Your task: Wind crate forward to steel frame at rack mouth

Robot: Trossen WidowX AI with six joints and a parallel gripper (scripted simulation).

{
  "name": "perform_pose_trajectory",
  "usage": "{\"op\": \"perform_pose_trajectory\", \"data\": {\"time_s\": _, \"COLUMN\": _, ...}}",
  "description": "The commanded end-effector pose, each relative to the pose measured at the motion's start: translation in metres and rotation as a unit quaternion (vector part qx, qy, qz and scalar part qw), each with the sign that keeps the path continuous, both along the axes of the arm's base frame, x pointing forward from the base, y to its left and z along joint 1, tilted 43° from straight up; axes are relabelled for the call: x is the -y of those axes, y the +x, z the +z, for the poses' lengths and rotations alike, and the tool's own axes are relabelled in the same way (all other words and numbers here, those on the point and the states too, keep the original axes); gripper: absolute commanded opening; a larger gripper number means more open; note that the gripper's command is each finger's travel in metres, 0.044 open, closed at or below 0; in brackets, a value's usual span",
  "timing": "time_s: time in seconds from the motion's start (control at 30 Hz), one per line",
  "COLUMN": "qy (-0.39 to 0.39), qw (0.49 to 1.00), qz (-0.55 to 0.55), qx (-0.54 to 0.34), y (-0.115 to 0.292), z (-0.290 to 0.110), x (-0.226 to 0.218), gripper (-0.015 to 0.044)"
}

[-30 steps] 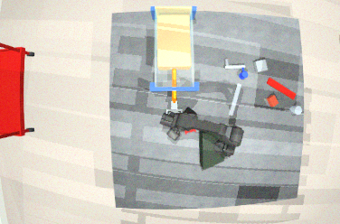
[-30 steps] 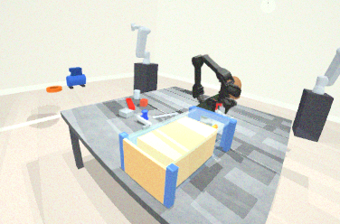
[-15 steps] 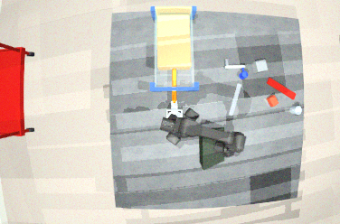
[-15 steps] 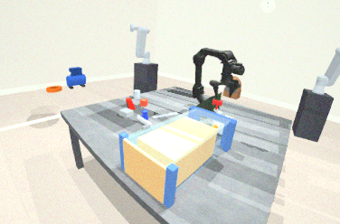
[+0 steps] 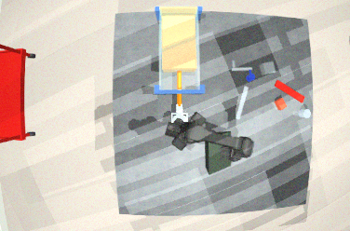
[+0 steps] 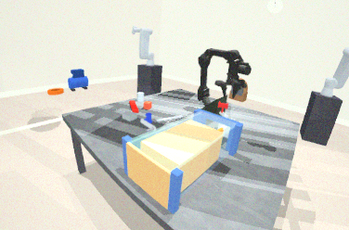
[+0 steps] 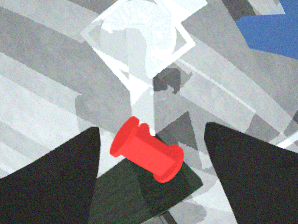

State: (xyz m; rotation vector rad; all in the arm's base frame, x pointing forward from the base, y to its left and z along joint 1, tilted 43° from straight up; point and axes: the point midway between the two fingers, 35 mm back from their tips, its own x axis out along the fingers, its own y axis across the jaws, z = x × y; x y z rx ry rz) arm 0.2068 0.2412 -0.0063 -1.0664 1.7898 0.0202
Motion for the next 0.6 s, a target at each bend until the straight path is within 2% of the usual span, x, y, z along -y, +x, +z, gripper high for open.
{"op": "perform_pose_trajectory", "data": {"time_s": 0.0, "qy": 0.002, "qw": 1.0, "qz": 0.001, "qx": 0.001, "y": 0.0002, "z": 0.0, "x": -0.0006, "gripper": 0.0151}}
{"op": "perform_pose_trajectory", "data": {"time_s": 0.2, "qy": 0.002, "qw": 1.0, "qz": 0.001, "qx": 0.001, "y": 0.0002, "z": 0.0, "x": -0.0006, "gripper": 0.0}}
{"op": "perform_pose_trajectory", "data": {"time_s": 0.57, "qy": 0.002, "qw": 1.0, "qz": 0.001, "qx": 0.001, "y": 0.0002, "z": 0.0, "x": -0.0006, "gripper": 0.0}}
